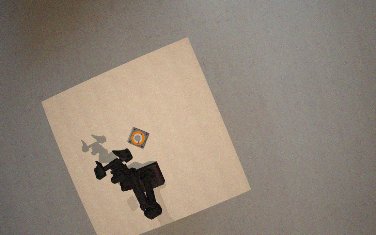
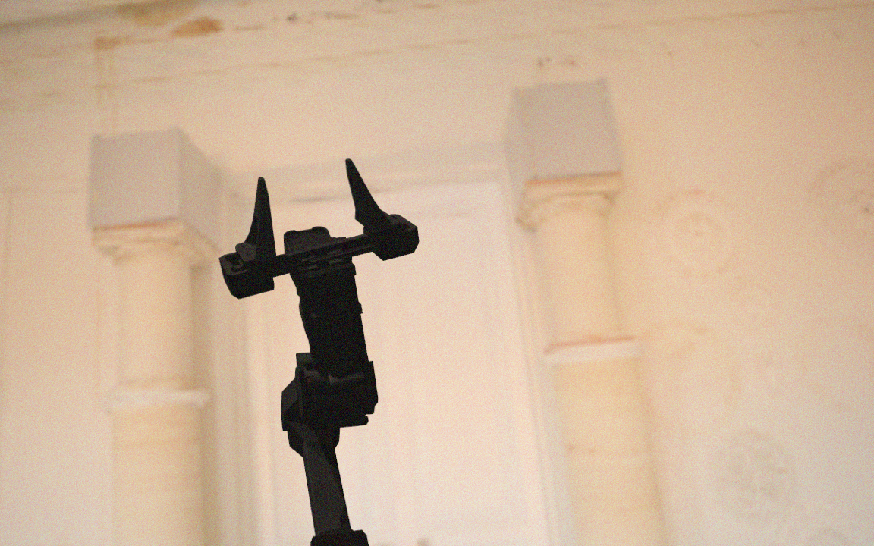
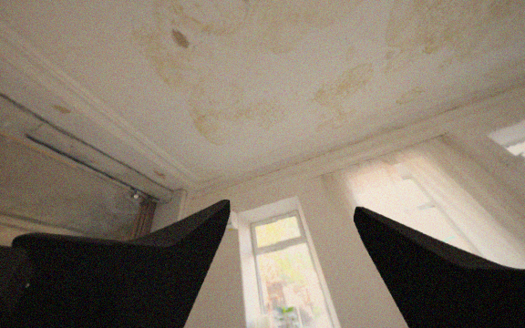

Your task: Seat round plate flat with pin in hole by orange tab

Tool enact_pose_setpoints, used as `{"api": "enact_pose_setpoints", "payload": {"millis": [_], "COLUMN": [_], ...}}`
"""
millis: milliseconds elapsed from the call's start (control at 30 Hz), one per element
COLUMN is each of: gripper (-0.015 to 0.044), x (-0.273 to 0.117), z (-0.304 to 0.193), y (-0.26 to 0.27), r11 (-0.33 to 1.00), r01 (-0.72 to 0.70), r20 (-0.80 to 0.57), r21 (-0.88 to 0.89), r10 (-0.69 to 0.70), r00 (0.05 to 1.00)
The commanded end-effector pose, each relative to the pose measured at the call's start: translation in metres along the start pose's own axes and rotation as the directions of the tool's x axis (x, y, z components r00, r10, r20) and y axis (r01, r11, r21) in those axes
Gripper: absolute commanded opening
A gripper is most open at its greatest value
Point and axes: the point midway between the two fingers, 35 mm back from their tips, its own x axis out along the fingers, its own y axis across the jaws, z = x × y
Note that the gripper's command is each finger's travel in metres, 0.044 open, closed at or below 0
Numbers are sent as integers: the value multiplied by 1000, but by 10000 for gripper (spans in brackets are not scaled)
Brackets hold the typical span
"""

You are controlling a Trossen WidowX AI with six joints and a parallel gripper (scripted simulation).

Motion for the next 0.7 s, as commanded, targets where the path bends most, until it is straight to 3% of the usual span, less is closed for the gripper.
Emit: {"api": "enact_pose_setpoints", "payload": {"millis": [0,133,300,367,467,567,667], "gripper": [374,269,137,85,6,0,0], "x": [1,-4,-24,-48,-78,-102,-146], "z": [-5,-96,-155,-196,-229,-249,-272], "y": [0,-12,-23,-31,-39,-45,-55], "r11": [1000,997,993,989,986,983,978], "r01": [1,19,18,13,5,10,26], "r20": [-18,-373,-595,-739,-850,-909,-963], "r21": [-3,-73,-117,-145,-169,-183,-209], "r10": [-2,-45,-85,-117,-148,-173,-210], "r00": [1000,927,799,663,505,380,167]}}
